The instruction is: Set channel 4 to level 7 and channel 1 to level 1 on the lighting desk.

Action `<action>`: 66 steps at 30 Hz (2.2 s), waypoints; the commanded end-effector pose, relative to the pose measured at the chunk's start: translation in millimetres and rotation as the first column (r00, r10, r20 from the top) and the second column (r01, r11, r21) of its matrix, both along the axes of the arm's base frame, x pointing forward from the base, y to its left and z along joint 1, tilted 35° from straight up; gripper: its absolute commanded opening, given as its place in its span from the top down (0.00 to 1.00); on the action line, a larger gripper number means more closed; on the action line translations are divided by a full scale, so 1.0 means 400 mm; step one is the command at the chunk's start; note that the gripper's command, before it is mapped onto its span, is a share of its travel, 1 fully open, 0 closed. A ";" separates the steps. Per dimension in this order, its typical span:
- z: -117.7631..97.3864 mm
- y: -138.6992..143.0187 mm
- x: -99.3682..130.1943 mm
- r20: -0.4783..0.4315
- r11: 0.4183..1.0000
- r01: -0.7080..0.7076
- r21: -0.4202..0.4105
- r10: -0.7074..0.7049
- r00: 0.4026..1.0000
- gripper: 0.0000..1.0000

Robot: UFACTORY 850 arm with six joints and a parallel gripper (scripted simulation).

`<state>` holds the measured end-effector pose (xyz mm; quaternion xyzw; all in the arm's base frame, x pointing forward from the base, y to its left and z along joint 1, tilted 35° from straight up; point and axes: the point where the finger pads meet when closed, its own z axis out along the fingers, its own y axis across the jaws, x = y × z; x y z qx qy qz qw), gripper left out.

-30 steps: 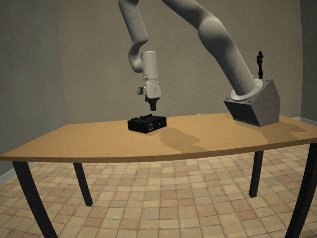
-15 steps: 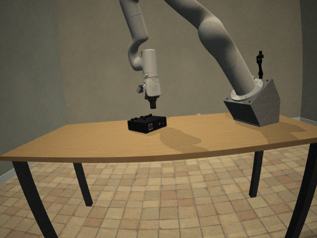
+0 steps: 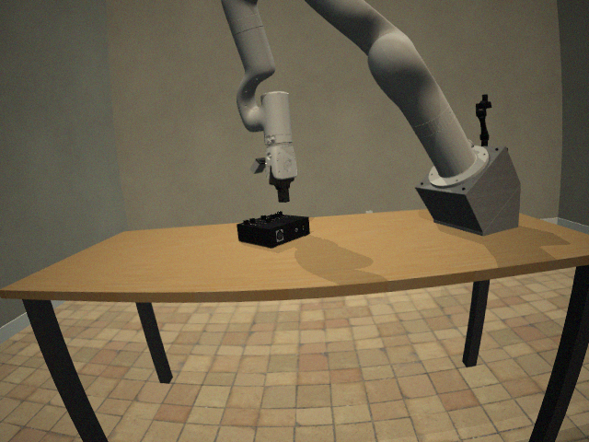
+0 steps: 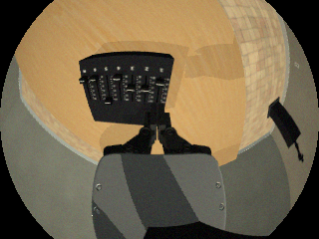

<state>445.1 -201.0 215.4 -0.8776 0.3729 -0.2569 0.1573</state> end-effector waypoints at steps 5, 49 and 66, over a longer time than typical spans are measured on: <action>0.010 -0.002 0.014 0.010 0.975 -0.181 -0.129 0.184 0.983 1.00; 0.119 -0.015 0.181 -0.830 -0.871 -0.334 -0.360 0.463 -0.312 1.00; 0.120 -0.015 0.182 -0.922 -0.982 0.024 -0.185 0.165 -0.350 1.00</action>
